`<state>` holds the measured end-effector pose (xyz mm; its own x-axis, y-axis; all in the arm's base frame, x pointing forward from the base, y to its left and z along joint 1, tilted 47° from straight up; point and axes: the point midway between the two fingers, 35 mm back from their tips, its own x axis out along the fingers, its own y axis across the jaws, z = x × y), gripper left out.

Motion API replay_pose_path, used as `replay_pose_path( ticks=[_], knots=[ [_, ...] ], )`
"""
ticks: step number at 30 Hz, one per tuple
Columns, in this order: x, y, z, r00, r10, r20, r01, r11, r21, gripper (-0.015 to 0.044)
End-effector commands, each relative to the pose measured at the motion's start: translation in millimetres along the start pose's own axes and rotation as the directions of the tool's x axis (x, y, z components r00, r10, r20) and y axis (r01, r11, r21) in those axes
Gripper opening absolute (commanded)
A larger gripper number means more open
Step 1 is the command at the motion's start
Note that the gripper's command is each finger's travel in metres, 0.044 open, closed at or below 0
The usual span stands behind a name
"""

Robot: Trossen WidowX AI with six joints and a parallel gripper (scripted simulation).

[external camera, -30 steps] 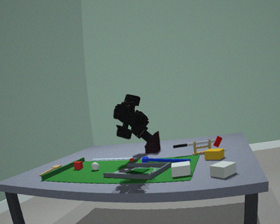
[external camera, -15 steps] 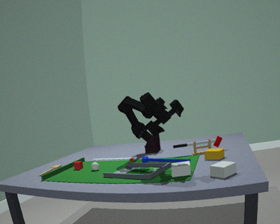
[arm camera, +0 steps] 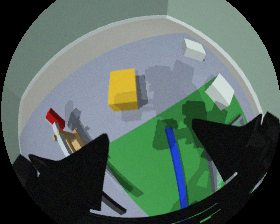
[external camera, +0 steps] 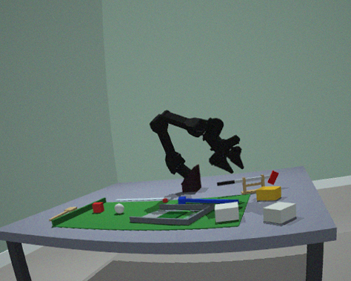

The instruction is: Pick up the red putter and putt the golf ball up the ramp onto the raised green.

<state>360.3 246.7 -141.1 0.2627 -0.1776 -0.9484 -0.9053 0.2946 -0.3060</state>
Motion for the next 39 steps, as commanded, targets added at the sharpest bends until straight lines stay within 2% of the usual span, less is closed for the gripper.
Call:
replay_pose_path(
  ticks=[1, 4, 7, 16, 31, 39],
  knots=[
    [-17.8, 51.9, -56.4, 0.964, 0.105, -0.243, -0.178, 0.937, -0.3, 0.044],
    [-34.8, 77.5, -88.9, 0.917, 0.139, -0.373, -0.303, 0.852, -0.428, 0.044],
    [-43.3, 86.9, -103.0, 0.892, 0.147, -0.428, -0.359, 0.806, -0.471, 0.044],
    [-43.5, 89.3, -105.5, 0.892, 0.147, -0.428, -0.359, 0.806, -0.471, 0.044],
    [-8.6, 89.3, -133.6, 0.891, 0.146, -0.429, -0.358, 0.806, -0.471, 0.044],
    [-5.7, 89.2, -135.9, 0.891, 0.146, -0.429, -0.358, 0.806, -0.471, 0.044]
  ],
)
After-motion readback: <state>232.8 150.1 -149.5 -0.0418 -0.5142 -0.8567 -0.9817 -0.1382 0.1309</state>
